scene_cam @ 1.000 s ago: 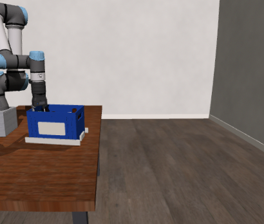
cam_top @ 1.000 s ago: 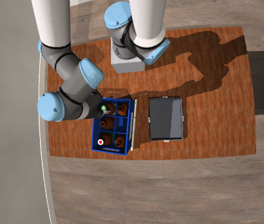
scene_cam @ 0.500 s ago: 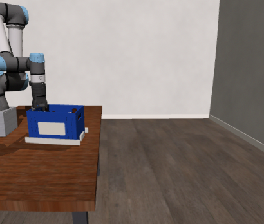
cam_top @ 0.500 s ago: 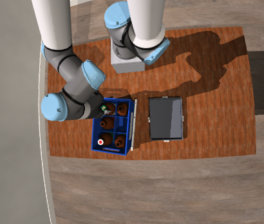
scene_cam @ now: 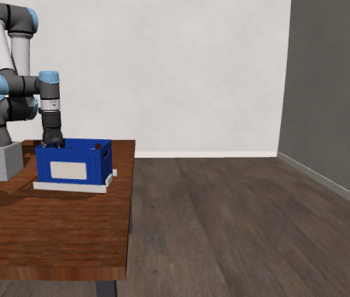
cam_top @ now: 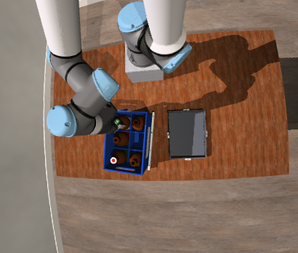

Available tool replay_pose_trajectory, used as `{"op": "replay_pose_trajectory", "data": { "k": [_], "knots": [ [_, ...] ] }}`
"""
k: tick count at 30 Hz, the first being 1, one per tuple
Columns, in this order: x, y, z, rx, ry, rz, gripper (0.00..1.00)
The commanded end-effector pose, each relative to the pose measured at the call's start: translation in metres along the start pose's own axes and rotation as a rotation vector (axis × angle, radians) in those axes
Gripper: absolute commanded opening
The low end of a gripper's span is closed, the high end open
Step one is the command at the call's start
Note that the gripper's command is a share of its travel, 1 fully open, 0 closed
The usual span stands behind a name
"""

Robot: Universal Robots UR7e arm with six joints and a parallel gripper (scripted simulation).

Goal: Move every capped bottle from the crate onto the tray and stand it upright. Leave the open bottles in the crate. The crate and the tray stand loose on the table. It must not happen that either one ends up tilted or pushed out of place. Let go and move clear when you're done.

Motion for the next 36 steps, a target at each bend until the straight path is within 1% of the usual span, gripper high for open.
{"op": "replay_pose_trajectory", "data": {
  "k": [1, 11, 12, 36],
  "knots": [
    [0.0001, -0.0006, -0.0003, -0.001, 0.000, 0.000, 1.00],
    [0.0001, -0.0006, -0.0003, -0.001, 0.000, 0.000, 1.00],
    [0.0001, -0.0006, -0.0003, -0.001, 0.000, 0.000, 0.00],
    [0.0001, -0.0006, -0.0003, -0.001, 0.000, 0.000, 0.00]
  ]
}}
Point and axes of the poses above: the point where the finger pads meet when closed, its own y axis out along the fingers, its own x axis across the jaws, z = x × y, the point moved 1 cm from there along -y, back along the fingers, and after that the axes turned 7 degrees about y, right-handed, at the moved point
